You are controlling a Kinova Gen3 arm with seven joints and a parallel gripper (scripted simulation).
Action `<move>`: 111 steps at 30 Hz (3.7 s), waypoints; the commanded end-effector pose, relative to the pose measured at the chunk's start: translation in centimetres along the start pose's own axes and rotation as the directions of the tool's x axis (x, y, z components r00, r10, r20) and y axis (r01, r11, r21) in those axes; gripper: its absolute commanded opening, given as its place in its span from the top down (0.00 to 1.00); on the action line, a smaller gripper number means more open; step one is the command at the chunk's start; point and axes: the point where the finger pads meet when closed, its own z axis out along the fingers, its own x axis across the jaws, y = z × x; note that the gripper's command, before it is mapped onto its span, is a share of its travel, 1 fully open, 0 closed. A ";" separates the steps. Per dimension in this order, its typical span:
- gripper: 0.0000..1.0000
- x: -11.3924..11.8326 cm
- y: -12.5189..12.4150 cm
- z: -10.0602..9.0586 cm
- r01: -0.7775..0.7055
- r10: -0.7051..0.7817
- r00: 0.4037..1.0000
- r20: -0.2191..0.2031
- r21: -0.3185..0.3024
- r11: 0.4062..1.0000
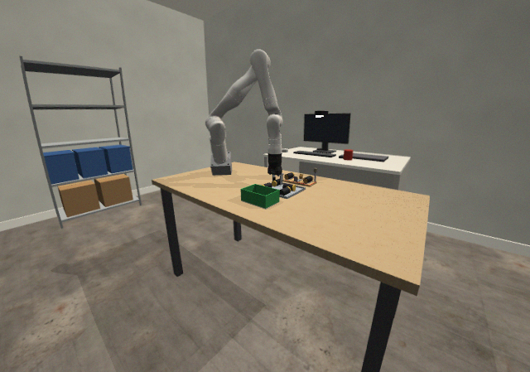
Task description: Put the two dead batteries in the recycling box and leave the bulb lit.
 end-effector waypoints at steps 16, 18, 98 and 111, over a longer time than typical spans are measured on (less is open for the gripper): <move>0.10 0.0 0.0 -3.6 0.000 0.000 1.000 -0.001 0.001 1.000; 0.10 0.0 0.0 -4.0 0.000 0.000 1.000 -0.001 0.001 1.000; 0.10 10.1 3.2 -13.1 -0.001 0.001 1.000 -0.001 0.001 1.000; 0.10 10.1 3.2 -13.1 -0.036 0.036 0.999 -0.001 0.001 0.999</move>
